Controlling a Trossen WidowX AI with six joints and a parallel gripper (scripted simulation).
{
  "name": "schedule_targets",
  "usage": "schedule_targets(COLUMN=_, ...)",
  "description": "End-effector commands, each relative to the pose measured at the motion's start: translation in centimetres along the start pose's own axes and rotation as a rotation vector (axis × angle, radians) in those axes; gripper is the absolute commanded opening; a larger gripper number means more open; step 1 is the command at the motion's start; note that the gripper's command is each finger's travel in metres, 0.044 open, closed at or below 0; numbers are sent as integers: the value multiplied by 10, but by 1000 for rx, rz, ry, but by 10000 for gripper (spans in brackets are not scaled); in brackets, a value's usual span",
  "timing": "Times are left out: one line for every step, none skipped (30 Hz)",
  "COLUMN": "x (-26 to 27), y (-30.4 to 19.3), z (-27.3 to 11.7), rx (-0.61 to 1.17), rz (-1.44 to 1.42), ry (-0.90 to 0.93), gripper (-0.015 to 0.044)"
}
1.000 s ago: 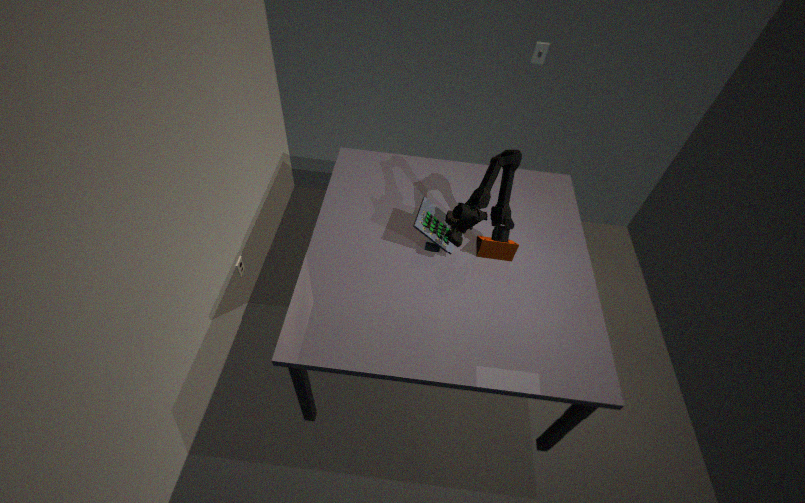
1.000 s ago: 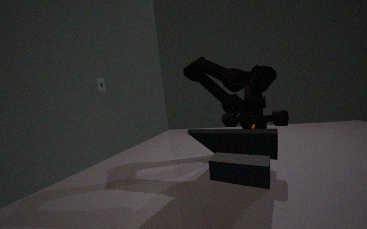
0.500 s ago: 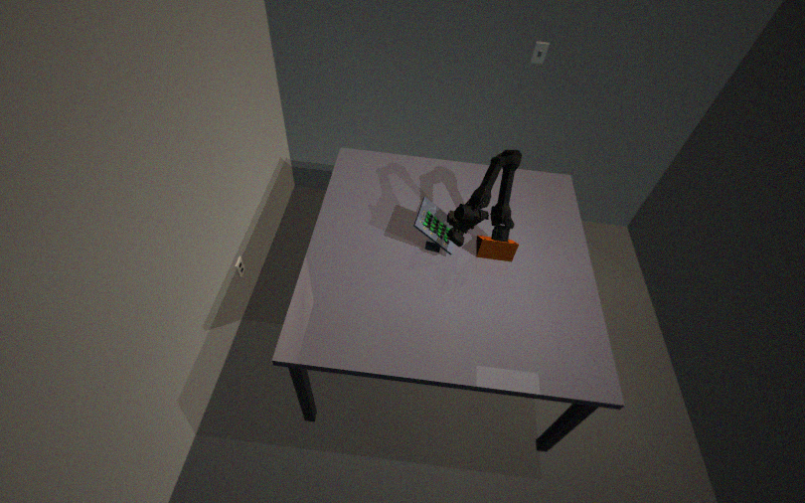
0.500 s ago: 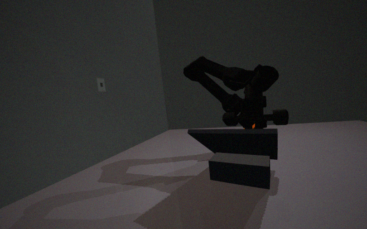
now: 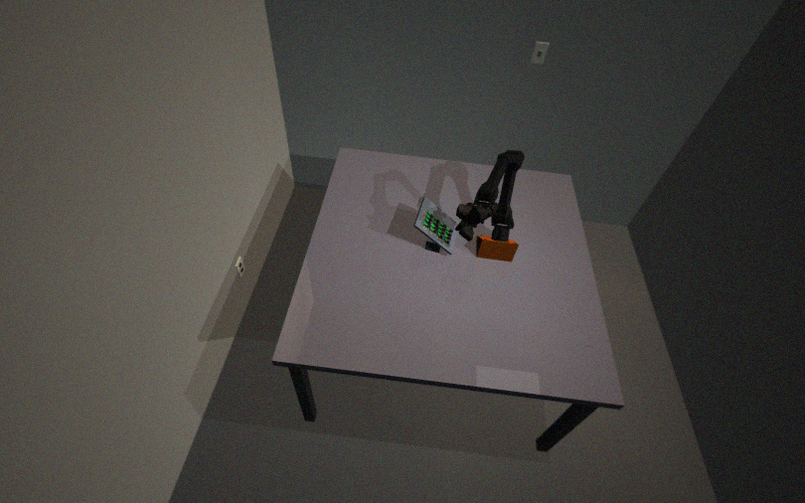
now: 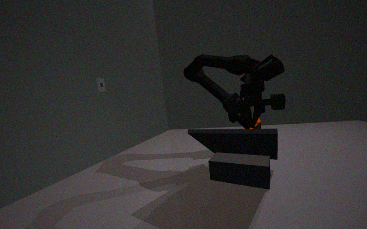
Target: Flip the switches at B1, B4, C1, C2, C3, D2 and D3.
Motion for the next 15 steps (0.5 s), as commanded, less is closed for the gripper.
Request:
schedule_targets(x=-15, y=2, z=-3, rx=3, rz=5, ry=1, gripper=0)
schedule_targets(x=-19, y=2, z=-3, rx=3, rz=5, ry=0, gripper=0)
schedule_targets(x=-20, y=2, z=-3, rx=3, rz=5, ry=0, gripper=0)
schedule_targets(x=-20, y=2, z=-3, rx=3, rz=5, ry=0, gripper=0)
schedule_targets(x=-20, y=2, z=-3, rx=3, rz=5, ry=0, gripper=0)
schedule_targets(x=-20, y=2, z=-1, rx=4, rz=4, ry=1, gripper=0)
schedule_targets(x=-19, y=3, z=3, rx=9, rz=4, ry=1, gripper=0)
schedule_targets(x=-19, y=3, z=11, rx=16, rz=5, ry=2, gripper=0)
schedule_targets(x=-19, y=3, z=20, rx=22, rz=5, ry=1, gripper=0)
schedule_targets(x=-20, y=4, z=27, rx=25, rz=5, ry=-1, gripper=0)
schedule_targets(x=-20, y=4, z=31, rx=26, rz=5, ry=-3, gripper=0)
schedule_targets(x=-20, y=4, z=33, rx=27, rz=5, ry=-4, gripper=0)
schedule_targets(x=-20, y=4, z=33, rx=27, rz=5, ry=-4, gripper=0)
schedule_targets(x=-20, y=4, z=33, rx=27, rz=5, ry=-4, gripper=0)
schedule_targets(x=-20, y=4, z=33, rx=27, rz=5, ry=-4, gripper=0)
Point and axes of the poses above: the point midway between the two fingers, 35 mm back from their tips, its own z axis out along the fingers, its own x axis across the jaws, y = z × x, the point moved 3 cm from there along -z, back along the fingers, and after that the axes turned 7 degrees about z, right-handed, at the moved point
